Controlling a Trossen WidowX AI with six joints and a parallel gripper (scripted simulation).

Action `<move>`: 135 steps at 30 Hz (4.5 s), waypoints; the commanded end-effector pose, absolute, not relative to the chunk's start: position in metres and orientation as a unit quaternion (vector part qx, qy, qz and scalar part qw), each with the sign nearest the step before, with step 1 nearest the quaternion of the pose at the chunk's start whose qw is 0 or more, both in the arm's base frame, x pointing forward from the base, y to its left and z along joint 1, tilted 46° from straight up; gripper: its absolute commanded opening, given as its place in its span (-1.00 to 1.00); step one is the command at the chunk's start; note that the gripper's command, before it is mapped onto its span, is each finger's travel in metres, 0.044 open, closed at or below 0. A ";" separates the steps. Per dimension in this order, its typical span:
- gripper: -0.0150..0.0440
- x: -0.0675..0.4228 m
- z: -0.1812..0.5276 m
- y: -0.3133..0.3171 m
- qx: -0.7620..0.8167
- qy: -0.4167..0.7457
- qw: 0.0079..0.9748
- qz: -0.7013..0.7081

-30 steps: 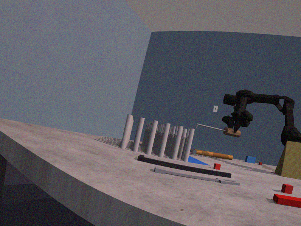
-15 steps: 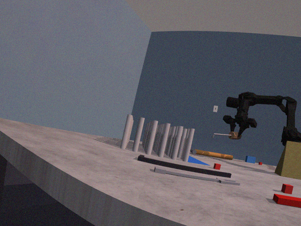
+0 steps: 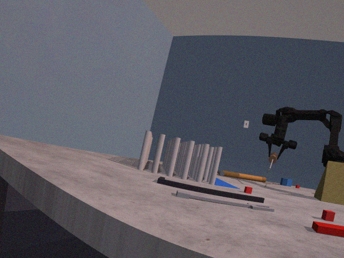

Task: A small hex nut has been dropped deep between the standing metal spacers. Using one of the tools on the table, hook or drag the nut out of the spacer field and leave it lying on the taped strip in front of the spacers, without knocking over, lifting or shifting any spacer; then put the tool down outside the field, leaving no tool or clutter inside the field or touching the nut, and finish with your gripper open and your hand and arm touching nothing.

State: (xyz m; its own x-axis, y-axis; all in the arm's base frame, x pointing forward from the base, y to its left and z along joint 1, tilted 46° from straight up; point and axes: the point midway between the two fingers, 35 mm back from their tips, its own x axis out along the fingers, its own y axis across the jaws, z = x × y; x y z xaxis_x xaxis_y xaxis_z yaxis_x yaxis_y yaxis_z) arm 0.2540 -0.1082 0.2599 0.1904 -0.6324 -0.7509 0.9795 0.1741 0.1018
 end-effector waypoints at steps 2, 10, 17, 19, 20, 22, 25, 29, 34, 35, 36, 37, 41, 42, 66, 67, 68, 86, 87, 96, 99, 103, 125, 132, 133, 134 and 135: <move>-0.49 0.246 0.271 -0.118 0.239 0.312 0.731 -0.558; -0.49 0.231 0.285 -0.134 0.131 0.360 0.748 -0.542; -0.49 0.217 0.297 -0.147 0.035 0.404 0.748 -0.526; -0.49 0.213 0.300 -0.151 0.008 0.416 0.746 -0.520; -0.49 0.210 0.302 -0.152 -0.006 0.423 0.744 -0.518; -0.49 0.206 0.305 -0.156 -0.032 0.436 0.740 -0.512; -0.49 0.199 0.311 -0.161 -0.072 0.455 0.731 -0.503; -0.49 0.190 0.318 -0.167 -0.124 0.482 0.716 -0.489; -0.49 0.178 0.326 -0.173 -0.185 0.516 0.691 -0.470; -0.49 0.176 0.328 -0.175 -0.197 0.523 0.686 -0.466; -0.49 0.173 0.330 -0.176 -0.209 0.530 0.680 -0.462; -0.49 0.171 0.331 -0.177 -0.221 0.537 0.674 -0.458; -0.49 0.160 0.338 -0.181 -0.266 0.564 0.647 -0.439; -0.49 0.158 0.340 -0.182 -0.277 0.571 0.639 -0.435; -0.49 0.111 0.368 -0.195 -0.433 0.689 0.481 -0.328; -0.49 0.111 0.368 -0.195 -0.433 0.689 0.481 -0.328; -0.49 0.111 0.368 -0.196 -0.432 0.689 0.481 -0.328; -0.49 0.116 0.358 -0.204 -0.428 0.691 0.483 -0.326; -0.49 0.116 0.358 -0.204 -0.428 0.691 0.483 -0.326; -0.49 0.118 0.353 -0.208 -0.426 0.692 0.484 -0.325; -0.49 0.119 0.352 -0.210 -0.425 0.692 0.485 -0.325; -0.49 0.120 0.350 -0.212 -0.425 0.692 0.485 -0.325; -0.49 0.124 0.339 -0.222 -0.422 0.693 0.487 -0.324; -0.49 0.125 0.335 -0.226 -0.421 0.693 0.488 -0.324; -0.49 0.126 0.335 -0.226 -0.421 0.693 0.488 -0.324; -0.49 0.126 0.334 -0.227 -0.421 0.693 0.488 -0.324; -0.49 0.126 0.334 -0.227 -0.421 0.693 0.488 -0.324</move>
